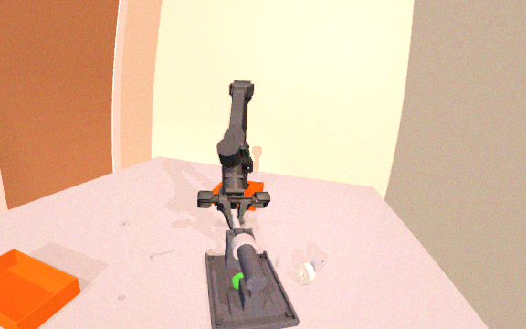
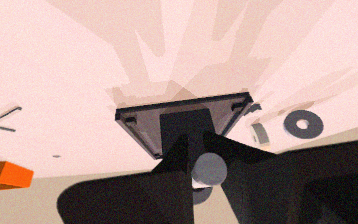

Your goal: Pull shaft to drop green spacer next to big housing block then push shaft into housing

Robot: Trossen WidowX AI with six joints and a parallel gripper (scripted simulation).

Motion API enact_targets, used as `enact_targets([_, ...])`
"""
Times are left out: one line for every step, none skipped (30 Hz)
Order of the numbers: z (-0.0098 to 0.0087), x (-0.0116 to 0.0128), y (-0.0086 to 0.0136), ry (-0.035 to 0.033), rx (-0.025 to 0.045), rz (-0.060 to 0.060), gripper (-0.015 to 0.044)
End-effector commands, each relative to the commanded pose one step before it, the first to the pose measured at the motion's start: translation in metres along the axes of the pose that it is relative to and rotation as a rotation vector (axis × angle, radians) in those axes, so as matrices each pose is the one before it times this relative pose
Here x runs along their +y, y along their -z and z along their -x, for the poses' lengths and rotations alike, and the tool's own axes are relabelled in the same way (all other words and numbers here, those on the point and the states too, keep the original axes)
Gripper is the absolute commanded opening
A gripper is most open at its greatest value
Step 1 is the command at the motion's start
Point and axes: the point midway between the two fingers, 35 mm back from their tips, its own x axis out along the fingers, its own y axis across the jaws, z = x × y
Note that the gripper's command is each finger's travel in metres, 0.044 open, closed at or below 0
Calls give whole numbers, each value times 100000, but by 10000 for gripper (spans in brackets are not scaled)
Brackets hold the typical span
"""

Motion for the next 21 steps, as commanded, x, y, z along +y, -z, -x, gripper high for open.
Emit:
enact_targets([-116,26,425,-108,686,-109,0])
enact_targets([-21,0,22,0,2,0,0])
enact_targets([-21,0,22,0,2,0,0])
enact_targets([-21,0,22,0,2,0,0])
enact_targets([-22,0,22,0,2,0,0])
enact_targets([-21,0,22,0,2,0,0])
enact_targets([-21,0,22,0,2,0,0])
enact_targets([-21,0,22,0,2,0,0])
enact_targets([-21,0,22,0,2,0,0])
enact_targets([-21,0,22,0,2,0,0])
enact_targets([-21,0,22,0,2,0,0])
enact_targets([-21,0,22,0,2,0,0])
enact_targets([-22,0,22,0,2,0,0])
enact_targets([-21,0,22,0,2,0,0])
enact_targets([-21,0,22,0,2,0,0])
enact_targets([-21,0,22,0,2,0,0])
enact_targets([-21,0,23,0,2,0,0])
enact_targets([-19,0,24,0,2,0,0])
enact_targets([-22,0,22,0,2,0,0])
enact_targets([-22,0,21,0,2,0,0])
enact_targets([-22,0,21,0,2,0,0])
